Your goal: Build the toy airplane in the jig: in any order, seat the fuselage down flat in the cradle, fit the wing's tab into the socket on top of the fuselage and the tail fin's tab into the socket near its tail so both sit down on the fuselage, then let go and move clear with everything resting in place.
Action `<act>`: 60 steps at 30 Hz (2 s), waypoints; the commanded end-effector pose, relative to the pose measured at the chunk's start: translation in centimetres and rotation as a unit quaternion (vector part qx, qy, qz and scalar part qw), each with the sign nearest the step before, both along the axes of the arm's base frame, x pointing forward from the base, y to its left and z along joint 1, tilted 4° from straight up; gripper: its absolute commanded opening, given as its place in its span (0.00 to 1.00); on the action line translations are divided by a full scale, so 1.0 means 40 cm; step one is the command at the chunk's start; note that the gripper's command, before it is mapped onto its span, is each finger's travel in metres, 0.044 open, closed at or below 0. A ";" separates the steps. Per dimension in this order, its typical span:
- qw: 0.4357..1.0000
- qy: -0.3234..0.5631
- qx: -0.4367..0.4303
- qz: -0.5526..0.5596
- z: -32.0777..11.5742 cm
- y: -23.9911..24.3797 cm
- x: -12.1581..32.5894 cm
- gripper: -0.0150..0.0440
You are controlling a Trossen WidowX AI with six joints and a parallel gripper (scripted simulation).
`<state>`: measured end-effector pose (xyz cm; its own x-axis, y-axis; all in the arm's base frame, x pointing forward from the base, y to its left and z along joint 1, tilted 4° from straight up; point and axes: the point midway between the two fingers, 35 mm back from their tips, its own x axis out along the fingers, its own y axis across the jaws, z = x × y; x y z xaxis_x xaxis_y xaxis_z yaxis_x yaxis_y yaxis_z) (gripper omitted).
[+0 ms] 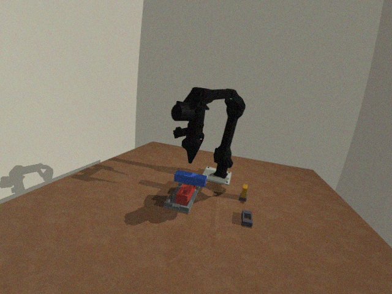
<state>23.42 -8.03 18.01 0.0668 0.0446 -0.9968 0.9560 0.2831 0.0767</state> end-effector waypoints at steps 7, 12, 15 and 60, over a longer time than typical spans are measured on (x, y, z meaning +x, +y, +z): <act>0.913 -0.019 -0.024 0.406 -0.001 0.000 0.003 1.00; 0.792 -0.029 -0.038 0.608 -0.004 0.000 0.004 1.00; 0.772 -0.030 -0.040 0.633 -0.004 0.000 0.005 1.00; 0.773 -0.035 -0.028 0.633 -0.084 0.563 -0.197 1.00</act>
